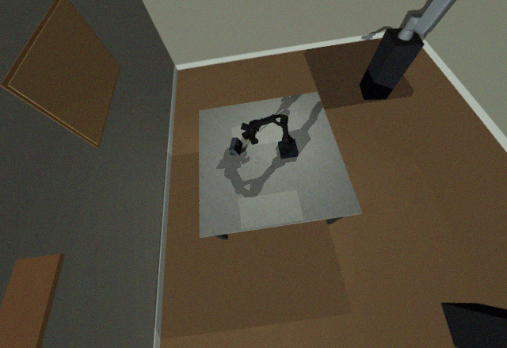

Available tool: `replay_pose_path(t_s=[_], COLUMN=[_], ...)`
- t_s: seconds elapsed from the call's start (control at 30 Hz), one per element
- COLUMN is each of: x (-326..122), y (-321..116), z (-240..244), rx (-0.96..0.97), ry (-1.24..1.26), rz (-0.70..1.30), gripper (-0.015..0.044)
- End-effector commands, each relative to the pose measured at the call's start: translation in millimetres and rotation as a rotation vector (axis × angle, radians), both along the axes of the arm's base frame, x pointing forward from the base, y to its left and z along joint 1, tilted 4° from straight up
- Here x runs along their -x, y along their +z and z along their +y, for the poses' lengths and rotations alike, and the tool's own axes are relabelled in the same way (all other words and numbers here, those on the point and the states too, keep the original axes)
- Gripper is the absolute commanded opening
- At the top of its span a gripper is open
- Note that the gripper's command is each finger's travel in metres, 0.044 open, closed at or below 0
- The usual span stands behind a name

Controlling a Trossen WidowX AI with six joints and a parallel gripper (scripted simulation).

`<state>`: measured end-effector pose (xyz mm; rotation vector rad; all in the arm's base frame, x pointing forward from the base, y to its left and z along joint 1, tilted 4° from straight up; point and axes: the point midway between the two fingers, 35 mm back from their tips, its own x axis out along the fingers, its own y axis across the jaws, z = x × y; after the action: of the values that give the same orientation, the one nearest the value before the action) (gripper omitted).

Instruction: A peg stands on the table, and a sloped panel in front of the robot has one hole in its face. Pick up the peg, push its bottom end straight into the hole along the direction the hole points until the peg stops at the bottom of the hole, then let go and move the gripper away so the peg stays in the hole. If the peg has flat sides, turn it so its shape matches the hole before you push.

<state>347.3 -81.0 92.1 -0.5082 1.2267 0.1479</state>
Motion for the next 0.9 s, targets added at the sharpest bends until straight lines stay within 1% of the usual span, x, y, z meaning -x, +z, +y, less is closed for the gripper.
replay_pose_path(t_s=[0.0,0.87], x=[-2,-11], y=[-1,-9], z=[2,16], rx=[0.006,0.015], ry=[-0.01,-0.065], rz=[-0.025,-0.161], gripper=[0.0,0.0])
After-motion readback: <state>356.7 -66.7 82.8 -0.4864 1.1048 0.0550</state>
